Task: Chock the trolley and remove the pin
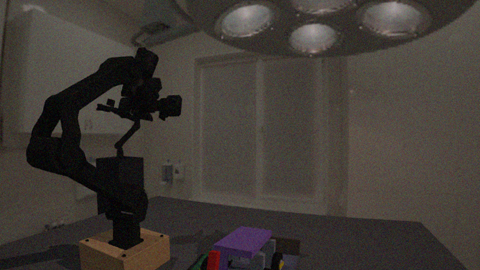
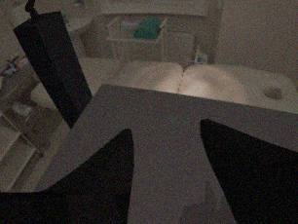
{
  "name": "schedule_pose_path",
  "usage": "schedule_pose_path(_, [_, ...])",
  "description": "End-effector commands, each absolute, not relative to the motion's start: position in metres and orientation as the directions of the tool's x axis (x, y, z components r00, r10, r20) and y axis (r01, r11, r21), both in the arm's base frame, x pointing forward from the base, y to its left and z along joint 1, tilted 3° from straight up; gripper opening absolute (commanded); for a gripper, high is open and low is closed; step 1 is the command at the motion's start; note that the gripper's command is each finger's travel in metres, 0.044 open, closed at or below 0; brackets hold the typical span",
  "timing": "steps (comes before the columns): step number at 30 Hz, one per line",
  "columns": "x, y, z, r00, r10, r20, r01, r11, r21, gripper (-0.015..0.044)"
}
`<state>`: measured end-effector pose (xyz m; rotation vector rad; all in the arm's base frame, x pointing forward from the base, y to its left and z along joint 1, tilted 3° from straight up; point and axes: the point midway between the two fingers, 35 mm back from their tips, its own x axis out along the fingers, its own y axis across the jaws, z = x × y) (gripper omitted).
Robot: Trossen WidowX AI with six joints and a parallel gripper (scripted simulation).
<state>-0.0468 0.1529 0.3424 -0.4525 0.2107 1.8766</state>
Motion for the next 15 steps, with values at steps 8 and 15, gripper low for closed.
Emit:
schedule_pose_path(8, [0.0,0.181,0.314,-0.043,0.85,-0.525,-0.998,-0.018,0.052,0.019])
schedule_pose_path(15, [0.037,0.189,0.297,0.102,0.801,-0.59,-0.971,0.21,0.118,0.019])
